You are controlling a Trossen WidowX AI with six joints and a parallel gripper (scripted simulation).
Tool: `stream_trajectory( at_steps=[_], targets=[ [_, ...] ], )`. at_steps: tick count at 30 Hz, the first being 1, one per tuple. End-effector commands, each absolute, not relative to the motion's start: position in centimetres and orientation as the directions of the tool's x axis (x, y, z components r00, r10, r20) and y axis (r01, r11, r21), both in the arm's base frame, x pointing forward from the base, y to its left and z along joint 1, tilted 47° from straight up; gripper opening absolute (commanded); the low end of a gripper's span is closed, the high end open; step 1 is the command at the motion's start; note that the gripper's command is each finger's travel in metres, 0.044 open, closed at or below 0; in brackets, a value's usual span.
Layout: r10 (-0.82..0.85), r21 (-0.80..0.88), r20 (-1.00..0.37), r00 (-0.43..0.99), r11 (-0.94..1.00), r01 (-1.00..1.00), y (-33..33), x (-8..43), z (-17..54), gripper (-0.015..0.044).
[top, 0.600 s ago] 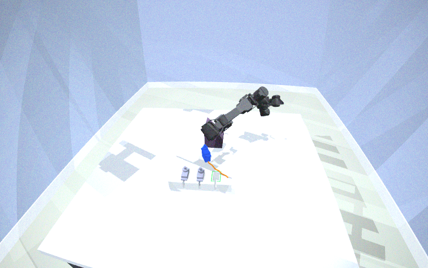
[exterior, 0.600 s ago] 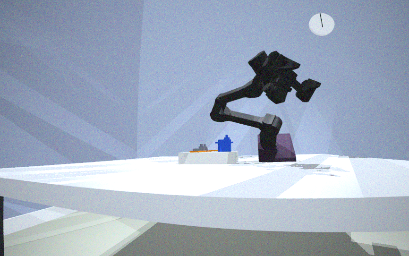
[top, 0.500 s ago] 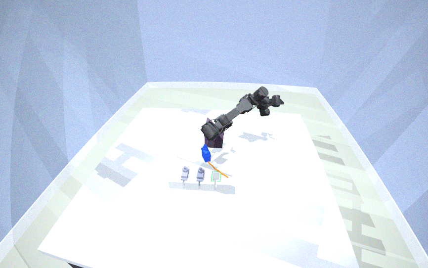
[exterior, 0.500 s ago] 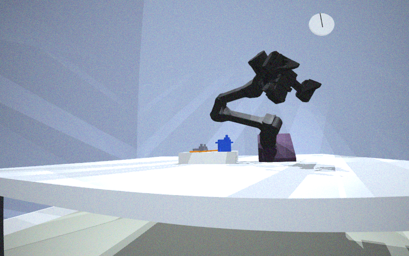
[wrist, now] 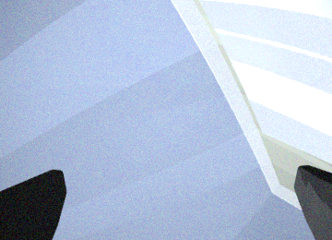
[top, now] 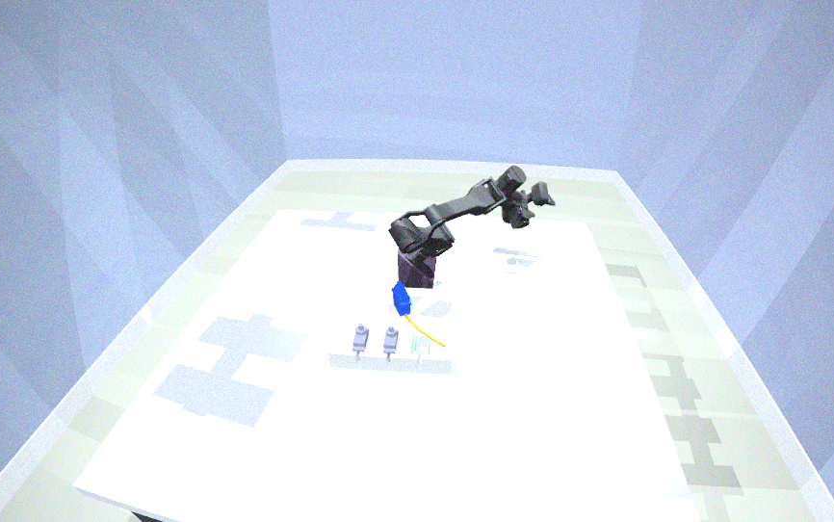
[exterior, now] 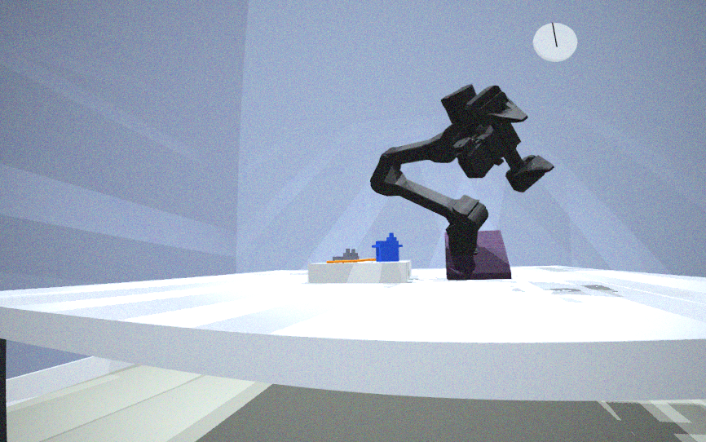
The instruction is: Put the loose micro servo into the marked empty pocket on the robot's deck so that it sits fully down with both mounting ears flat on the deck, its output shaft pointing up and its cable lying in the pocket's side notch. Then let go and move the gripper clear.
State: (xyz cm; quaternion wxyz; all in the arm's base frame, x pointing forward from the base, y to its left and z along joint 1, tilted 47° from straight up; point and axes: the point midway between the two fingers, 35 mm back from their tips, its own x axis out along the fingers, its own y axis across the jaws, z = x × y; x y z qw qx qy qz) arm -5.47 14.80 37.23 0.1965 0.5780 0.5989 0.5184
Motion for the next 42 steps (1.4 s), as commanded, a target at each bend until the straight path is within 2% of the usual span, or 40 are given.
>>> stream_trajectory(
  at_steps=[1, 13, 22, 34, 42],
  targets=[
    [0.900, 0.873, 0.366, -0.236, -0.244, 0.422, 15.0, -5.2, 37.7, 0.0440],
    [0.952, 0.957, 0.277, -0.132, -0.260, 0.133, 17.6, -4.5, 36.8, 0.0440],
    [0.982, 0.977, 0.188, -0.029, -0.190, -0.100, 19.8, -3.1, 35.6, 0.0440],
    [0.994, 0.916, 0.039, 0.106, 0.007, -0.402, 22.3, -0.3, 33.5, 0.0440],
    [0.968, 0.811, -0.098, 0.233, 0.213, -0.545, 24.0, 2.9, 31.2, 0.0440]
  ],
)
